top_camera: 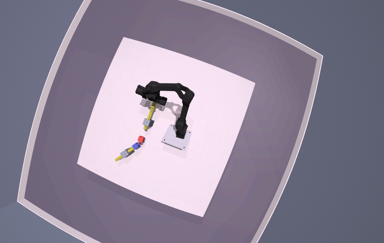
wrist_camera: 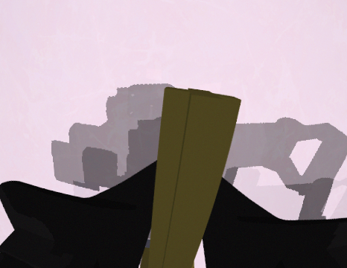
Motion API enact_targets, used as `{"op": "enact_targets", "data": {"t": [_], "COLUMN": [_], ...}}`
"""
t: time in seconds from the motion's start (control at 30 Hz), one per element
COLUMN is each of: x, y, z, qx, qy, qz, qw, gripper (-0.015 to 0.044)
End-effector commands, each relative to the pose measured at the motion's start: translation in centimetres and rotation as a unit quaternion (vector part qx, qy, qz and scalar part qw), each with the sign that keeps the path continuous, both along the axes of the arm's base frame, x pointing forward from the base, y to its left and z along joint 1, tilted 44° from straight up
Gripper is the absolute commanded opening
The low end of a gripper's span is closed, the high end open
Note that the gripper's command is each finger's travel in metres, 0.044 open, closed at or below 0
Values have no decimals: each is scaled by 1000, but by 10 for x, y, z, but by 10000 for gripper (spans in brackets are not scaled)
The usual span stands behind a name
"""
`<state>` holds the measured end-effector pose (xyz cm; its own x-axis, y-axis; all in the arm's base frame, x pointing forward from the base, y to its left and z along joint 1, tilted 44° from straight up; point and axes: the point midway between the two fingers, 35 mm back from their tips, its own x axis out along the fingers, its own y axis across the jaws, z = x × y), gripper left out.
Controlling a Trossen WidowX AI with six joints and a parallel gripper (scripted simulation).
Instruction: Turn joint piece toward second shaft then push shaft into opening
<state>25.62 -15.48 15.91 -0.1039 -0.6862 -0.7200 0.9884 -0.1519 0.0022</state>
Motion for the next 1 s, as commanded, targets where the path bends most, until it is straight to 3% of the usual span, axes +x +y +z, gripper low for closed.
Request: {"op": "enact_targets", "data": {"t": [0.0, 0.97], "x": [0, 4], "y": [0, 26], "z": [0, -27], "qx": [0, -2], "qy": [0, -7], "qz": [-2, 7], "qw": [1000, 1000], "gripper": [0, 0]}}
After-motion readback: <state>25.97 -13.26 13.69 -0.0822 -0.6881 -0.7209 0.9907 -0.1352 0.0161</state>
